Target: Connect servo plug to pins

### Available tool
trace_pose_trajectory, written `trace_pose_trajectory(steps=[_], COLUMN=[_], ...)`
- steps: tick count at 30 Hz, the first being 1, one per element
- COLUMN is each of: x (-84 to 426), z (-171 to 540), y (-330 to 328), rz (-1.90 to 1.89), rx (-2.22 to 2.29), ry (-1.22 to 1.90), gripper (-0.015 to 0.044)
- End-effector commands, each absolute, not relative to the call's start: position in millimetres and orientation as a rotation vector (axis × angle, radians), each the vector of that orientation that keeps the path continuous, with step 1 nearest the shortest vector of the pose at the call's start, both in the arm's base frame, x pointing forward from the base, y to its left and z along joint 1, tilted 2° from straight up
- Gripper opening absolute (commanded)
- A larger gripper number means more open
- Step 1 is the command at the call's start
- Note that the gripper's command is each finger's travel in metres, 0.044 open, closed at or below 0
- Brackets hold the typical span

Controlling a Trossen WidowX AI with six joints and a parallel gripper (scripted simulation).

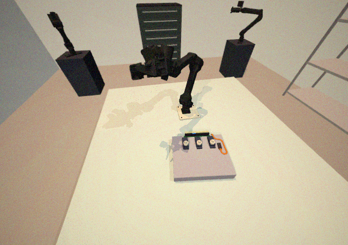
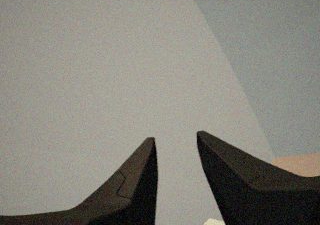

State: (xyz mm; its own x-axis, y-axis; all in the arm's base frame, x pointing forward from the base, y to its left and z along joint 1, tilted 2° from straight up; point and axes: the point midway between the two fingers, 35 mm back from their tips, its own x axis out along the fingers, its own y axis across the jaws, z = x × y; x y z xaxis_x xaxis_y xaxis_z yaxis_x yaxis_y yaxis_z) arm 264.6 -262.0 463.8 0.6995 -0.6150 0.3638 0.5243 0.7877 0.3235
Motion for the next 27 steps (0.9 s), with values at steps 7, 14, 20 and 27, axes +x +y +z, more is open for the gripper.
trace_pose_trajectory(steps=[7, 14, 20, 27], x=[288, 301, 310, 317], z=[445, 430, 417, 401], y=[-218, -186, -159, -127], rz=[-0.545, -0.473, -0.411, -0.335], rx=[0.186, 0.172, 0.156, 0.136], ry=[-0.401, -0.347, -0.301, -0.250], gripper=[0.0115, 0.0115, 0.0115, 0.0115])
